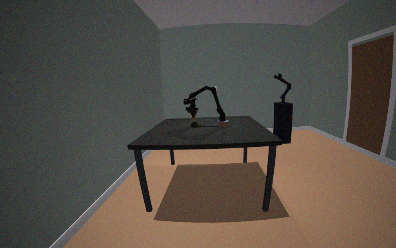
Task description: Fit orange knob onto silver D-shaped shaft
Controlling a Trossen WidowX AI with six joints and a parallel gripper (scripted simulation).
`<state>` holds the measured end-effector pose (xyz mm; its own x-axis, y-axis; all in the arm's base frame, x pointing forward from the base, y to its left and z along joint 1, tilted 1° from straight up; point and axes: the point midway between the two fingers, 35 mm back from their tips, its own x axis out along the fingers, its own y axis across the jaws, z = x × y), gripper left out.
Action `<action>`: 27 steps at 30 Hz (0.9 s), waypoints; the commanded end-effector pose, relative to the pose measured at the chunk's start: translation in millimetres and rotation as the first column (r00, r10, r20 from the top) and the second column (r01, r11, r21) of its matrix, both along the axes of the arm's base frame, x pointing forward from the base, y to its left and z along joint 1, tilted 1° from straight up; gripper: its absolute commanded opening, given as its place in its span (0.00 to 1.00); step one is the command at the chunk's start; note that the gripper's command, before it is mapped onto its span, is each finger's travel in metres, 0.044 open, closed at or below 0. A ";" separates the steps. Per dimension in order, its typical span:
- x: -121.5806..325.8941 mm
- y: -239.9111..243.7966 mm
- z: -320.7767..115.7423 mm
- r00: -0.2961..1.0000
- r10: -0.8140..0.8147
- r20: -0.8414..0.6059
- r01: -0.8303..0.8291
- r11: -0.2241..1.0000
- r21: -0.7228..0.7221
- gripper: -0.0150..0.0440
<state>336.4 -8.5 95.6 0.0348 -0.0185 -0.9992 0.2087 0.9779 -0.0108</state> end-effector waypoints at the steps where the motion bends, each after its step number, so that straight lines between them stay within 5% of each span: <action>1: 3.5 -9.9 0.2 1.000 0.005 0.012 -0.005 1.000 0.002 0.25; 27: 7.2 -49.6 -34.7 1.000 -0.002 0.012 0.002 1.000 -0.002 0.25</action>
<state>342.9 -58.4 65.6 0.0417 -0.0243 -0.9988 0.2142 0.9767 -0.0148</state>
